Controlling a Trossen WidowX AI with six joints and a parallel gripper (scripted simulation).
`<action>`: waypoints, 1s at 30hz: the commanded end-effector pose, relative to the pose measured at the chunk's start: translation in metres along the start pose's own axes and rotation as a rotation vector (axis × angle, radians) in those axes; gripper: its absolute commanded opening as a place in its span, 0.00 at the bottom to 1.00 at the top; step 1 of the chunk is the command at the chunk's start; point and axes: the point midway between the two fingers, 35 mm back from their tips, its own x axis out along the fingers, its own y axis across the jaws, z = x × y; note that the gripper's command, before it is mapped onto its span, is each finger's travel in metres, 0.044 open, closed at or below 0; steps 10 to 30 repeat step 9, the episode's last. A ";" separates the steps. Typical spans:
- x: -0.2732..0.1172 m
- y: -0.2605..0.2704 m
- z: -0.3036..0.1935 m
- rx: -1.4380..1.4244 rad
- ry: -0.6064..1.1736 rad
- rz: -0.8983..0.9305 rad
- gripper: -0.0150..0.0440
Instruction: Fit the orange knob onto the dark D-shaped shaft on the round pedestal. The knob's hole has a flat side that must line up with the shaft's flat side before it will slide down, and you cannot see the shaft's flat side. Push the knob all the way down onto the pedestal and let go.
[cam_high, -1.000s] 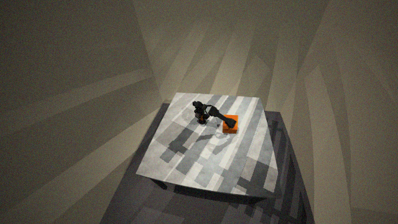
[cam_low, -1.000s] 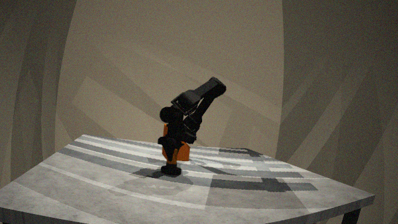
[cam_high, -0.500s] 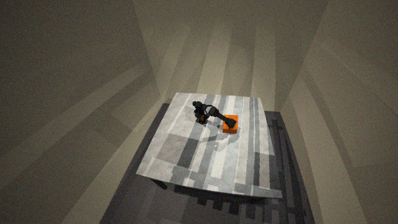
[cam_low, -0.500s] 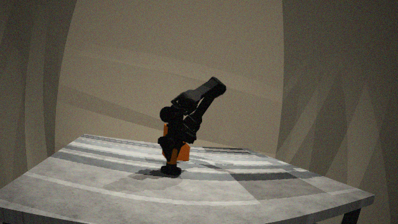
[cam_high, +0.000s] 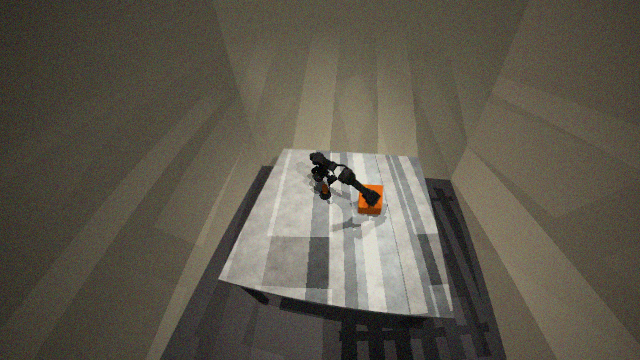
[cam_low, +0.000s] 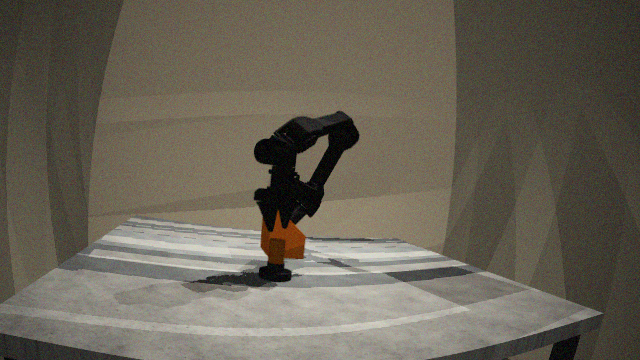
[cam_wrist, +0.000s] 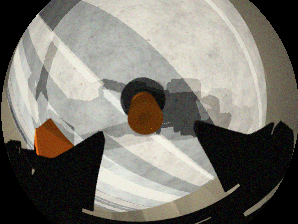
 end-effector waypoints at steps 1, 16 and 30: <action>-0.022 0.002 0.003 -0.017 0.007 -0.005 1.00; -0.022 -0.001 0.000 -0.017 0.007 -0.005 1.00; -0.022 -0.001 0.000 -0.017 0.007 -0.005 1.00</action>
